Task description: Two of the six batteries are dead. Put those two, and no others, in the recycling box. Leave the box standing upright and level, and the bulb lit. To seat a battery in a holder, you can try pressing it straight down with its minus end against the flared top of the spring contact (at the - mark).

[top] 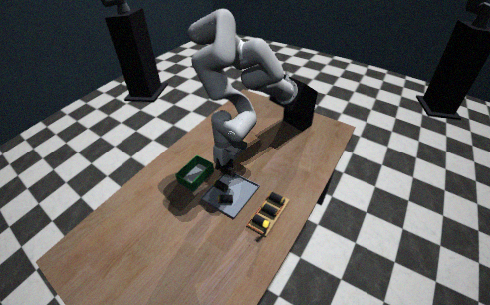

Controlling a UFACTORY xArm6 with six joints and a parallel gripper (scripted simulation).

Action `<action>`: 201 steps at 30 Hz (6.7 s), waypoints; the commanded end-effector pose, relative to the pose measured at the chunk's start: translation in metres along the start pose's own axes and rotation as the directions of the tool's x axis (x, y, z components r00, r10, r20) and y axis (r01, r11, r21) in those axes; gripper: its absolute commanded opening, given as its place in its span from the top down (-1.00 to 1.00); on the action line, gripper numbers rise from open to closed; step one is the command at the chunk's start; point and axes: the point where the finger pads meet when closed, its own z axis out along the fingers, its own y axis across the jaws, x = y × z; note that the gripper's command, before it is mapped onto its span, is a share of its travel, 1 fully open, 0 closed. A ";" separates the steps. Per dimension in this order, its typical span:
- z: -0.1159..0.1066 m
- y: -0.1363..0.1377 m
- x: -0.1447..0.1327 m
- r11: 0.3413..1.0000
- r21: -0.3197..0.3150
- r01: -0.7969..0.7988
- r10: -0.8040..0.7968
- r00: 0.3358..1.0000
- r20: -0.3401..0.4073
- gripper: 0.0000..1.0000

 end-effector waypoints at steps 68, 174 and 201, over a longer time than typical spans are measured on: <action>-0.074 0.031 -0.106 1.000 0.000 -0.001 0.001 1.000 0.000 0.44; 0.038 0.041 -0.136 1.000 0.000 0.009 -0.009 1.000 0.000 0.44; 0.048 0.041 -0.136 1.000 0.000 0.009 -0.009 1.000 0.000 -0.01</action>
